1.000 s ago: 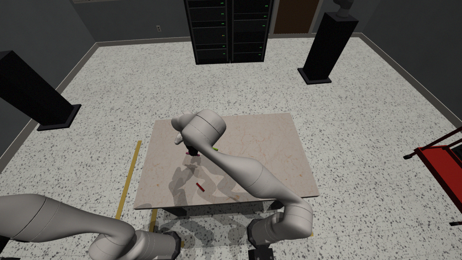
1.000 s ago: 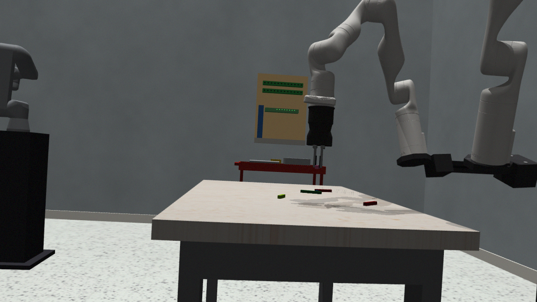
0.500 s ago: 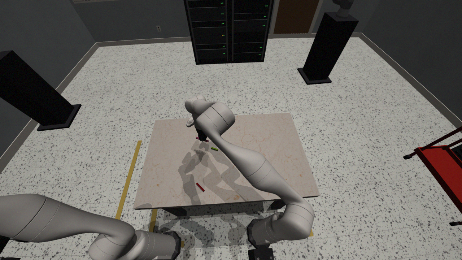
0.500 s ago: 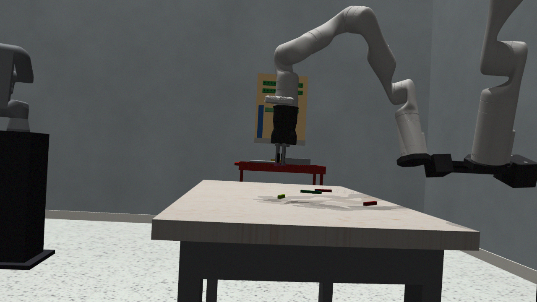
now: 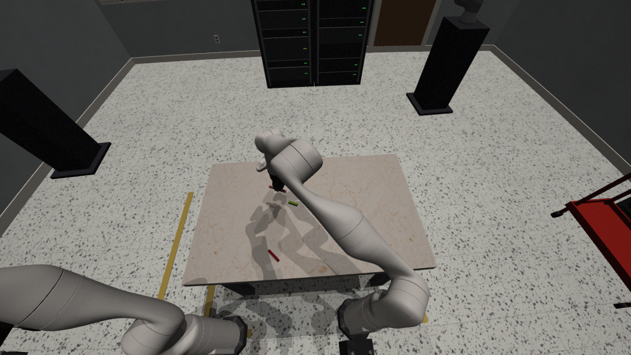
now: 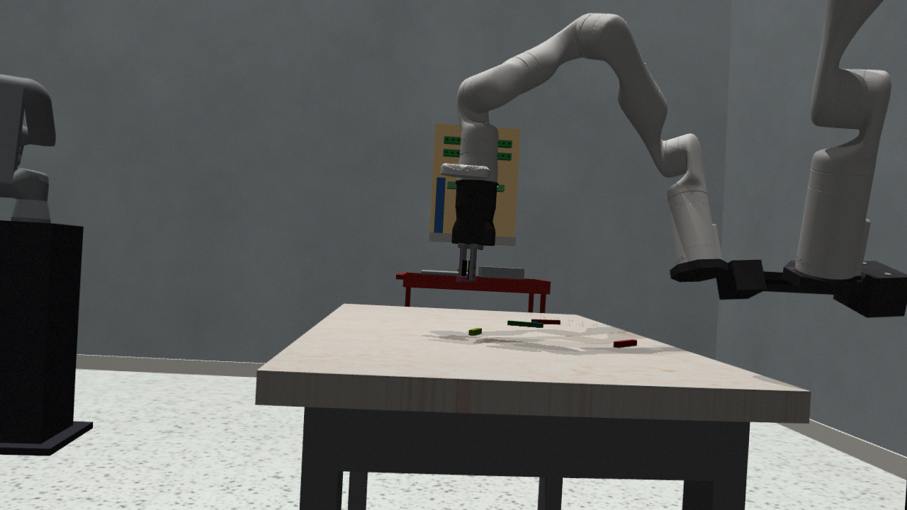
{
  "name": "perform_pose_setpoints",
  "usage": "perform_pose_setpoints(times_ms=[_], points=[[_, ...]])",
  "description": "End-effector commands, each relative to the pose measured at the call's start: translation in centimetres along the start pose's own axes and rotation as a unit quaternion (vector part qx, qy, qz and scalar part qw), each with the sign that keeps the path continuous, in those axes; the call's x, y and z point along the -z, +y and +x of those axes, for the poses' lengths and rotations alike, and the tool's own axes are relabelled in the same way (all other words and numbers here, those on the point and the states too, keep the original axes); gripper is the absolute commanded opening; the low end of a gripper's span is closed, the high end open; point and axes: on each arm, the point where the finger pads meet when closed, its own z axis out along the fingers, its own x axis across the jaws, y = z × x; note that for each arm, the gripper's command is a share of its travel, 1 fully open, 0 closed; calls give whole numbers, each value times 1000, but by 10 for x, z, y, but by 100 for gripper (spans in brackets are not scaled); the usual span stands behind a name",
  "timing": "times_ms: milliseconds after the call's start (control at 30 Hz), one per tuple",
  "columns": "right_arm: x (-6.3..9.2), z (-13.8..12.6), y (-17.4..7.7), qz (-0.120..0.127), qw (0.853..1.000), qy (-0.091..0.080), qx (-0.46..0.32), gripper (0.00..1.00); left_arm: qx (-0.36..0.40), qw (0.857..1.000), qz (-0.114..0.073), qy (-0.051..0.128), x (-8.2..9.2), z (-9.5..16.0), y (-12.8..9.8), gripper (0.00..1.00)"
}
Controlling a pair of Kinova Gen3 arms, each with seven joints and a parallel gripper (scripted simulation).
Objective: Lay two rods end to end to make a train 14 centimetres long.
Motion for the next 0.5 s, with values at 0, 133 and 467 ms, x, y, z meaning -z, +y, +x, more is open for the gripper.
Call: perform_pose_setpoints(times_ms=[0,133,467], points=[[0,2,-3,4,1000,0,-7,24,-1,1000,-1,-2,0,-1,1,100],[-3,2,-3,4,1000,0,-7,24,-1,1000,-1,-2,0,-1,1,100],[-39,0,-2,2,1000,-1,-6,24,-1,1000,-1,-2,0,-1,1,100]])
